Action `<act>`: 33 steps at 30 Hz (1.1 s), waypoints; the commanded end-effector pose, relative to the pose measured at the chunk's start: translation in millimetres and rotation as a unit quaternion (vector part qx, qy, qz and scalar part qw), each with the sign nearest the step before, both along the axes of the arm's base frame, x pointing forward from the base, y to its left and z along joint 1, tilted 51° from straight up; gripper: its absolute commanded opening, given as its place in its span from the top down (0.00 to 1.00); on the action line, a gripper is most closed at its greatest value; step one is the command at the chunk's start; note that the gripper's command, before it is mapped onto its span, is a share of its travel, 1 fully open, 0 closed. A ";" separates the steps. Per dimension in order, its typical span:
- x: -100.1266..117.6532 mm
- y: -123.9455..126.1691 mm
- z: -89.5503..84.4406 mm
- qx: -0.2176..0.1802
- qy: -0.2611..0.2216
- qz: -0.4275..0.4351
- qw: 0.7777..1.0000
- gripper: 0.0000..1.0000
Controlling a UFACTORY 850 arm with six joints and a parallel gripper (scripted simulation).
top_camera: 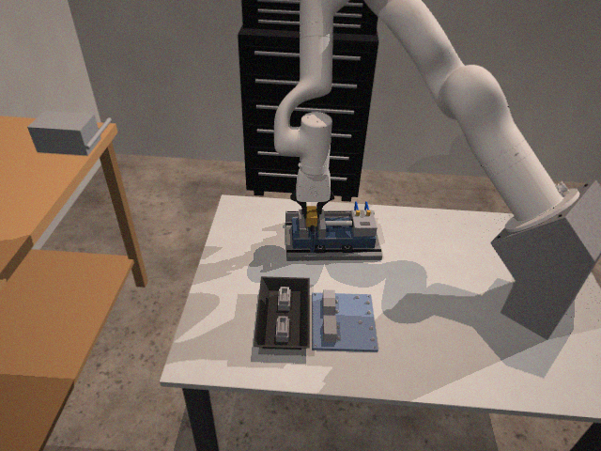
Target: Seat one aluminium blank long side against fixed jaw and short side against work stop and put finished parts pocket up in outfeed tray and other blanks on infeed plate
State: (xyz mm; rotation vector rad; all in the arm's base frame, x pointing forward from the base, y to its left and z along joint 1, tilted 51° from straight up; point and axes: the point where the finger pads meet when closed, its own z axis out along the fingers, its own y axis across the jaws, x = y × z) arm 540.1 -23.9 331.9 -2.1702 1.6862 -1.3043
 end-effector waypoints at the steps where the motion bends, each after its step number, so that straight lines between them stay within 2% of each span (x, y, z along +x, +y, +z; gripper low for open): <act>1: -3.0 2.2 3.8 0.000 -0.001 0.000 1.000 1.00; 21: -23.1 14.4 22.7 0.000 -0.001 0.000 1.000 1.00; 33: -26.0 16.2 25.4 0.000 -0.001 0.000 1.000 1.00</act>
